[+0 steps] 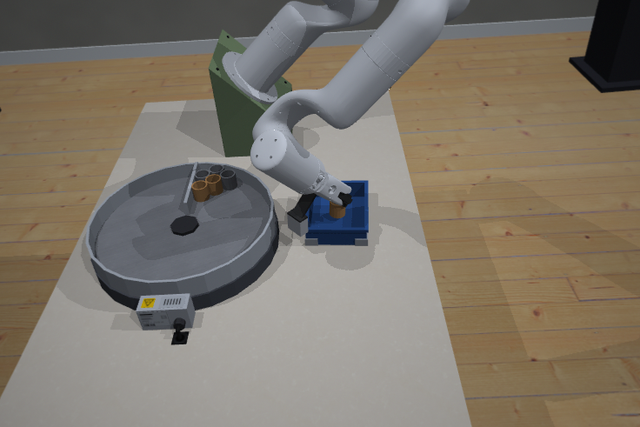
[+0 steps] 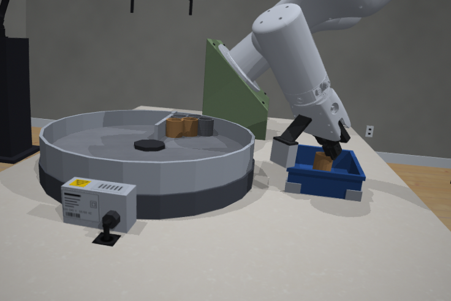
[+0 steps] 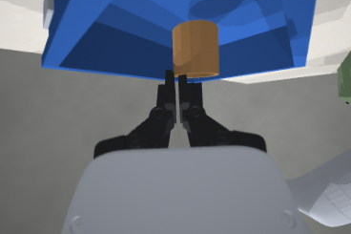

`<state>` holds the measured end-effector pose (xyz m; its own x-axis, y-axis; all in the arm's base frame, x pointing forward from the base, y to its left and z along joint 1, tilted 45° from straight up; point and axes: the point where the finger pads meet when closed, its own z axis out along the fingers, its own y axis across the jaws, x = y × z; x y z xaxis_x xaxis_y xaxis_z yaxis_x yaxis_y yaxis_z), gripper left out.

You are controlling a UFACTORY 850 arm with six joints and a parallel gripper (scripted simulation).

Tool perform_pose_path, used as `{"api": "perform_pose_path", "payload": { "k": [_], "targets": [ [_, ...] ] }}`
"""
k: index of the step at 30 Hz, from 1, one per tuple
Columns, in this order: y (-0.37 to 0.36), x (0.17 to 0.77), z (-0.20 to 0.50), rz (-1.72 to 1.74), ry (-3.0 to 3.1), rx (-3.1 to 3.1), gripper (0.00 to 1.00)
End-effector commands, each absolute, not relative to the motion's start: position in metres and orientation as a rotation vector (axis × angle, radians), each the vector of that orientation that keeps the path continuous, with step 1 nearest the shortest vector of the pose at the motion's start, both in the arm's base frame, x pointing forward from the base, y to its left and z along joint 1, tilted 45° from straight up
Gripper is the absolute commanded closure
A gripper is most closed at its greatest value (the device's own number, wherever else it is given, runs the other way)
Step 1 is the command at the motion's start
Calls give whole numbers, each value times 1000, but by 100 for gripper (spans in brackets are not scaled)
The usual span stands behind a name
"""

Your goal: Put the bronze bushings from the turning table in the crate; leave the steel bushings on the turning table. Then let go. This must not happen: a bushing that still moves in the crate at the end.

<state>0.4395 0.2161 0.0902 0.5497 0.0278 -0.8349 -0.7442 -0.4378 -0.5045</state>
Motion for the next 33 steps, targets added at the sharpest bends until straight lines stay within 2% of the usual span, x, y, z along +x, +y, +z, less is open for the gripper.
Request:
{"api": "perform_pose_path", "payload": {
  "k": [1, 33],
  "targets": [
    [218, 440, 88, 999, 590, -1818, 100],
    [222, 441, 85, 999, 590, -1819, 100]
  ]
}}
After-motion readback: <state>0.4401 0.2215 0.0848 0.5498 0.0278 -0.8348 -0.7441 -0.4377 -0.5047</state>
